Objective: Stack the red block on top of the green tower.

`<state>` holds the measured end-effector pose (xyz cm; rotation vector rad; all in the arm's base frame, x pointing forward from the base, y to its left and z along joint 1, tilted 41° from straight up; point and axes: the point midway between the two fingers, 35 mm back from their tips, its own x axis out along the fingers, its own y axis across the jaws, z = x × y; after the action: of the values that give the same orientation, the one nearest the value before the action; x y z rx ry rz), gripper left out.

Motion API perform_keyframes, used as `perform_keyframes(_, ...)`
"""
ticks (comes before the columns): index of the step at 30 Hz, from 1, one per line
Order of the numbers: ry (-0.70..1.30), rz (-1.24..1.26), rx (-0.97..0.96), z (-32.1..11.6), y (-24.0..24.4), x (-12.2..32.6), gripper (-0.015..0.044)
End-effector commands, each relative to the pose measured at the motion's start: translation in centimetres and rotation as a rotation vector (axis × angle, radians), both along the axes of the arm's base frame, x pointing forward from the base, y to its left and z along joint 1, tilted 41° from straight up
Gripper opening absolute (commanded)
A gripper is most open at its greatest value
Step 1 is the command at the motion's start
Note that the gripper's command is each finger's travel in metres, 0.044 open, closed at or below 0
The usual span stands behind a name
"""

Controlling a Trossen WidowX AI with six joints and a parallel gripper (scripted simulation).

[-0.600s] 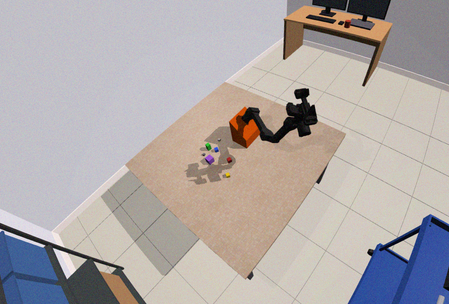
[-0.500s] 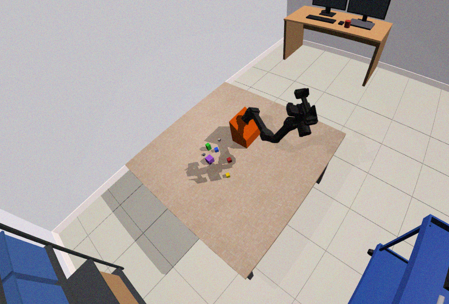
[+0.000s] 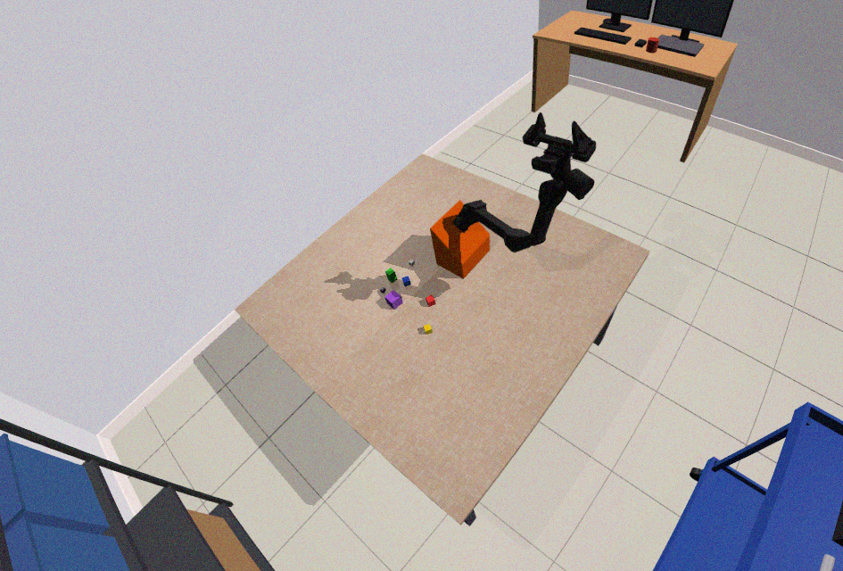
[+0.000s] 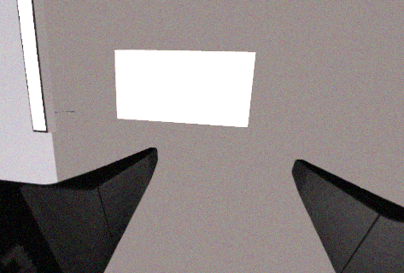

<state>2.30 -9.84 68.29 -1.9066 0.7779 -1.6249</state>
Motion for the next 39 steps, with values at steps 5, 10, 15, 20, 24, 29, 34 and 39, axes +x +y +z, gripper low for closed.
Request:
perform_keyframes(5,-0.215,0.311,0.254,-4.1,-8.3,-1.0,0.0440)
perform_keyframes(10,-0.338,0.491,0.419,-7.2,-12.9,0.3,0.0440)
perform_keyframes(15,-0.458,0.656,0.614,-11.1,-17.3,2.8,0.0440)
perform_keyframes(20,-0.573,0.799,0.834,-15.7,-20.7,6.4,0.0440)
perform_keyframes(24,-0.644,0.893,1.006,-19.3,-22.4,9.9,0.0440)
perform_keyframes(29,-0.706,0.990,1.214,-23.5,-23.2,14.6,0.0440)
perform_keyframes(34,-0.770,1.050,1.442,-28.2,-22.9,19.3,0.0440)
perform_keyframes(39,-0.846,1.059,1.708,-33.7,-21.3,24.1,0.0440)
